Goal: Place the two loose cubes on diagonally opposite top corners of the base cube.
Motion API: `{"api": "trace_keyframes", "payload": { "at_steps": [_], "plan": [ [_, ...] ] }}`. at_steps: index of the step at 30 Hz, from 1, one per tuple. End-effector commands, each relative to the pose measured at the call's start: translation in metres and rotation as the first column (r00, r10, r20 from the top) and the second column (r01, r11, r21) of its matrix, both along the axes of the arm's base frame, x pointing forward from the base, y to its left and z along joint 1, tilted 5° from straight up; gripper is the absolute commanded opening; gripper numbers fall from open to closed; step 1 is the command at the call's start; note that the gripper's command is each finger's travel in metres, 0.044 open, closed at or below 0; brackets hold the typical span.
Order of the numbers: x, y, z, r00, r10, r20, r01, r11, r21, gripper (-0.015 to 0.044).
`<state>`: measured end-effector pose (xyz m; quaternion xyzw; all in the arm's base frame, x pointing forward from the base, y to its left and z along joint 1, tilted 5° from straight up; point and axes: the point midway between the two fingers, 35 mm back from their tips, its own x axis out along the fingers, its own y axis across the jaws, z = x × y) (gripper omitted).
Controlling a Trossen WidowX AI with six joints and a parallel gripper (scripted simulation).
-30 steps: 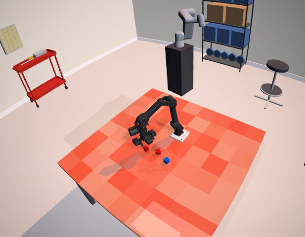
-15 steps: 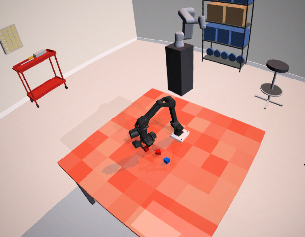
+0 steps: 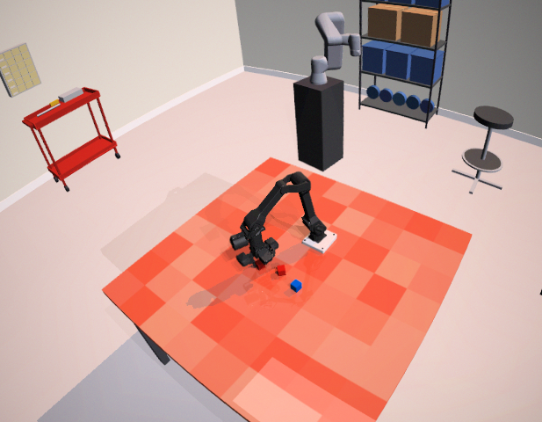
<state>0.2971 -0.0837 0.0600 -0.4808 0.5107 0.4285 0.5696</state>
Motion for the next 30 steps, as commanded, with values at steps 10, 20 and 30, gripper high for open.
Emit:
{"api": "trace_keyframes", "payload": {
  "at_steps": [10,20,30],
  "plan": [
    [0.000,-0.001,0.009,1.000,-0.001,-0.002,0.001,1.000,-0.004,0.0105],
    [0.000,-0.002,0.040,1.000,-0.001,-0.002,0.001,1.000,-0.004,0.0105],
    [-0.003,-0.002,0.072,1.000,-0.001,-0.002,0.001,1.000,-0.004,0.0105]
  ]
}}
